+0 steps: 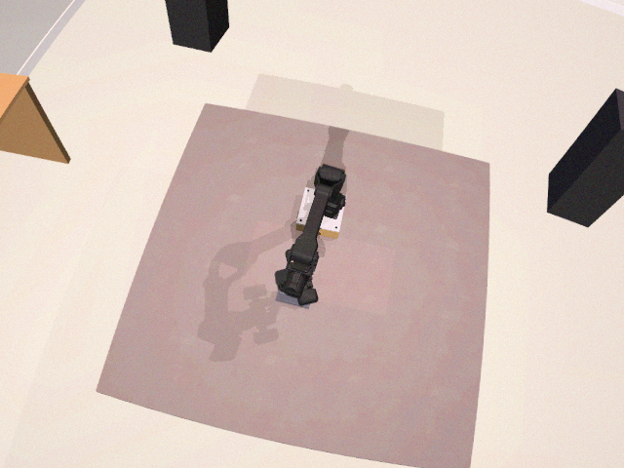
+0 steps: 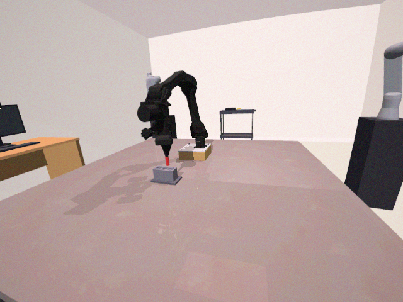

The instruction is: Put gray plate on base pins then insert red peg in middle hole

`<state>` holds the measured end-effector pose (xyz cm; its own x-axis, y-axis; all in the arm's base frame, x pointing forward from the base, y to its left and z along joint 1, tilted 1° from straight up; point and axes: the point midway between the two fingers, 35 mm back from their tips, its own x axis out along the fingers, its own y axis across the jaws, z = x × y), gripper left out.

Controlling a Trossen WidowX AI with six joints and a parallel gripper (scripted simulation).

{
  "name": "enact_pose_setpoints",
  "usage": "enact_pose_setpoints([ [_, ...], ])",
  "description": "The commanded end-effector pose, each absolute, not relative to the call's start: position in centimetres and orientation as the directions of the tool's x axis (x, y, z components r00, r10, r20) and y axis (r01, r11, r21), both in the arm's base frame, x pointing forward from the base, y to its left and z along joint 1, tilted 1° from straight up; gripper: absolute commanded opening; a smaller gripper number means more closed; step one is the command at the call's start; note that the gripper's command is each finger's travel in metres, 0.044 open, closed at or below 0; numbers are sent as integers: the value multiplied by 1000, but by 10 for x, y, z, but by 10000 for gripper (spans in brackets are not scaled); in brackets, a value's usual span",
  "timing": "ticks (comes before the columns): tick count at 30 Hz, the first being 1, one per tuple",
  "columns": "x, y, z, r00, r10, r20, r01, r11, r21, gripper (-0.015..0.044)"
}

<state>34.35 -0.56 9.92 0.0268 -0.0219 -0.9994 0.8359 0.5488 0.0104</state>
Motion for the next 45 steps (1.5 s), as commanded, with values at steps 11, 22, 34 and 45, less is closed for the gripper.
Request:
enact_pose_setpoints([
  [11, 349, -21, 102, 34, -20, -999, 833, 553, 17, 0],
  [22, 349, -21, 102, 34, -20, -999, 833, 553, 17, 0],
  [34, 349, -21, 101, 33, -22, -999, 836, 549, 16, 0],
  [45, 349, -21, 94, 33, -21, -999, 835, 550, 16, 0],
])
